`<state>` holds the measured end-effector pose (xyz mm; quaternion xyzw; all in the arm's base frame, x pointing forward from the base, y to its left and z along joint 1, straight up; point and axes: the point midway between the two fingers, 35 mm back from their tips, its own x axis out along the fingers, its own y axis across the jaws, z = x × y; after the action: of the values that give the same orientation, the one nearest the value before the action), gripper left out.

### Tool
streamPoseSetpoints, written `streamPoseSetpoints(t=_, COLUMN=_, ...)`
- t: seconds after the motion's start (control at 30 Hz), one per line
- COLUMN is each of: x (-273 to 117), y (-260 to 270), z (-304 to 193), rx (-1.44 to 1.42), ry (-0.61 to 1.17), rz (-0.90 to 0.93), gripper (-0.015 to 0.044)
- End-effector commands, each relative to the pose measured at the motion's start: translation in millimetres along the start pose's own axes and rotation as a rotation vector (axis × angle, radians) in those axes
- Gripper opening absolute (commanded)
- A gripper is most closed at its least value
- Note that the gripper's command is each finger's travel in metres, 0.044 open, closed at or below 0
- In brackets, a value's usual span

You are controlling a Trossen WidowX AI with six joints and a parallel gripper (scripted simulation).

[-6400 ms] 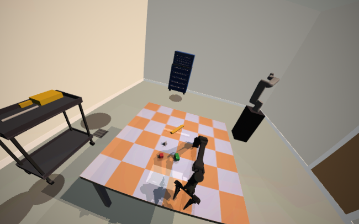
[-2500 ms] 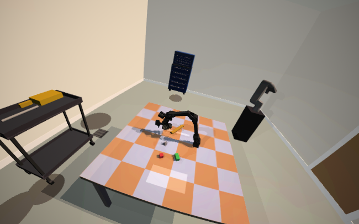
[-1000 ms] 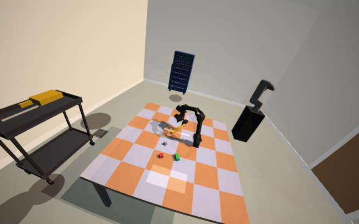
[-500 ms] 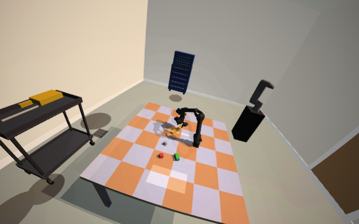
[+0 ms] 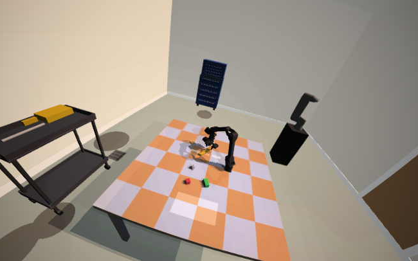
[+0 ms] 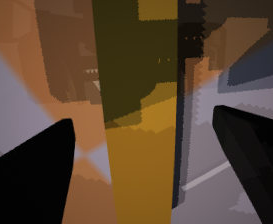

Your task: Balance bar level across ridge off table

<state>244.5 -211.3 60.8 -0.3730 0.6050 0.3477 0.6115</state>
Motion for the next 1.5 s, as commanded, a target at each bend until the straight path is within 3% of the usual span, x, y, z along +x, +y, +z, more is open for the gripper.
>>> streamPoseSetpoints(t=0.0, x=9, y=1, z=1, rx=0.005, ry=-0.005, rz=0.01, gripper=0.0315)
streamPoseSetpoints(t=0.63, x=13, y=1, z=1, rx=0.005, ry=-0.005, rz=0.01, gripper=0.0315)
streamPoseSetpoints(t=0.83, x=12, y=2, z=0, rx=0.0, ry=-0.002, rz=0.01, gripper=0.0157)
streamPoseSetpoints(t=1.03, x=12, y=2, z=0, rx=0.0, ry=-0.002, rz=0.01, gripper=0.0117)
streamPoseSetpoints(t=1.17, x=6, y=1, z=0, rx=0.0, ry=-0.003, rz=0.01, gripper=0.0012)
streamPoseSetpoints(t=1.47, x=-17, y=-2, z=0, rx=0.002, ry=-0.003, rz=0.01, gripper=0.0)
